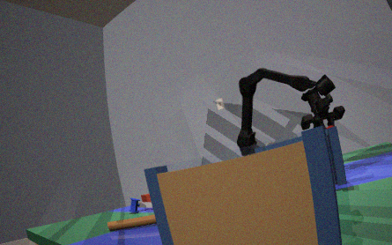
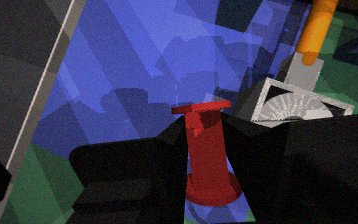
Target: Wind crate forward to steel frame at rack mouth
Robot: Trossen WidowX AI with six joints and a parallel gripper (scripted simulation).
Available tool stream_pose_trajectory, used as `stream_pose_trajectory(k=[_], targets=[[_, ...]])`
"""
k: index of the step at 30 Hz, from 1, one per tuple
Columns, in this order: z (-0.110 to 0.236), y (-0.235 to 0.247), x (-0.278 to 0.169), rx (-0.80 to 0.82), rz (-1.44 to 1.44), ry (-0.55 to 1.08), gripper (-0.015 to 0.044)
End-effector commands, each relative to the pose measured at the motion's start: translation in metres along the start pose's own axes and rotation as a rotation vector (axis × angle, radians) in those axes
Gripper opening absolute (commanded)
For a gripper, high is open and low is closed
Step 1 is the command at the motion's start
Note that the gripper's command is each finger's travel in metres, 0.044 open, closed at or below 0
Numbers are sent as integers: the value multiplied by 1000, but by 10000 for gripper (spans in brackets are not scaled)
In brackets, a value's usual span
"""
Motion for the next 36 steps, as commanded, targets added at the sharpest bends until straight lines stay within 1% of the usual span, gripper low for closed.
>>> stream_pose_trajectory(k=[1,36], targets=[[6,2,-17,0,35,23,0],[23,-10,-52,0,37,25,0]])
Point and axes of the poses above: the point midway between the two fingers, 35 mm back from their tips, its own z axis back along the fingers, its own y axis across the jaws, x = y × z, the point moved 7 cm from there along z, back along the fingers
